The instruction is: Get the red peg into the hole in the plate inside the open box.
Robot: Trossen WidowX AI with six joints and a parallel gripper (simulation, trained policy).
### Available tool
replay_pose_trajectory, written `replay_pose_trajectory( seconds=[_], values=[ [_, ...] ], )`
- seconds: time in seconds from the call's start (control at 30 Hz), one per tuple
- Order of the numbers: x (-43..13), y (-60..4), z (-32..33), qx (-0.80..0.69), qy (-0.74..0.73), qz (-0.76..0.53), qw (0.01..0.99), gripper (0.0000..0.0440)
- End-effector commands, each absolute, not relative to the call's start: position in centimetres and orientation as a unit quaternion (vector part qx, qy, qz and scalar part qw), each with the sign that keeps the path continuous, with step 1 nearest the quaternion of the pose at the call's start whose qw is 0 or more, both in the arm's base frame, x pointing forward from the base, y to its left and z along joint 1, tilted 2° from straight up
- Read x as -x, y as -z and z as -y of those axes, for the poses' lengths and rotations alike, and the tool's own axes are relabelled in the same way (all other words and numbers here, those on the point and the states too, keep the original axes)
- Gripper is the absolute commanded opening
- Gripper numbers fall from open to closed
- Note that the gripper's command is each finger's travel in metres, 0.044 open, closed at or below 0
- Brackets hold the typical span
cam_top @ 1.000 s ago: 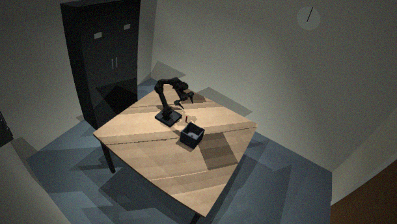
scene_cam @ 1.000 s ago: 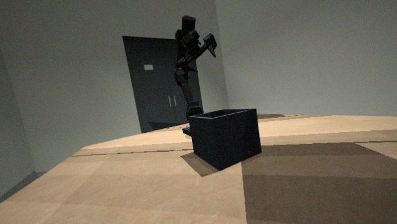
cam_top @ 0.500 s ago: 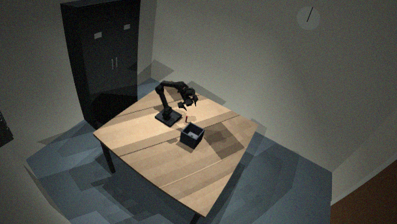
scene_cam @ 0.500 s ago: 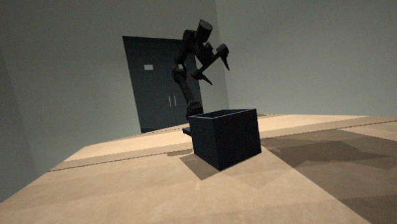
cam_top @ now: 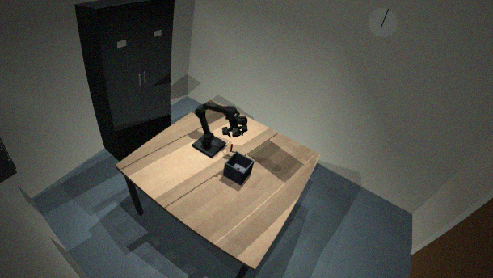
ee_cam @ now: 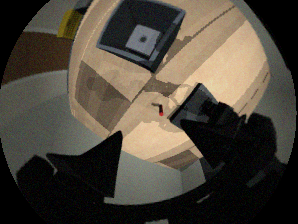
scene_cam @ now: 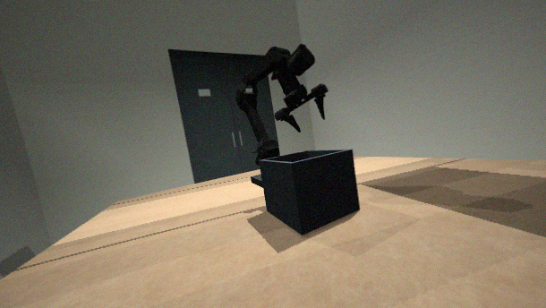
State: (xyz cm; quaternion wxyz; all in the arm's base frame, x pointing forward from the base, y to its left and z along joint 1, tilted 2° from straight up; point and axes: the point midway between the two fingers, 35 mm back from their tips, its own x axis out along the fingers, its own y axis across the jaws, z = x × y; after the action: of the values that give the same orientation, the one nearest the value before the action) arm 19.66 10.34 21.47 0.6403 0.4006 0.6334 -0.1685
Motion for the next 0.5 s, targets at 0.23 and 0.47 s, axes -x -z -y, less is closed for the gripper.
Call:
replay_pose_trajectory(
  seconds=[0.23,0.47],
  values=[
    [-17.7,-17.7,-11.9,-0.397,0.241,-0.673,0.576,0.0440],
    [-16.6,-15.4,-12.6,-0.391,0.292,-0.680,0.547,0.0440]
  ],
)
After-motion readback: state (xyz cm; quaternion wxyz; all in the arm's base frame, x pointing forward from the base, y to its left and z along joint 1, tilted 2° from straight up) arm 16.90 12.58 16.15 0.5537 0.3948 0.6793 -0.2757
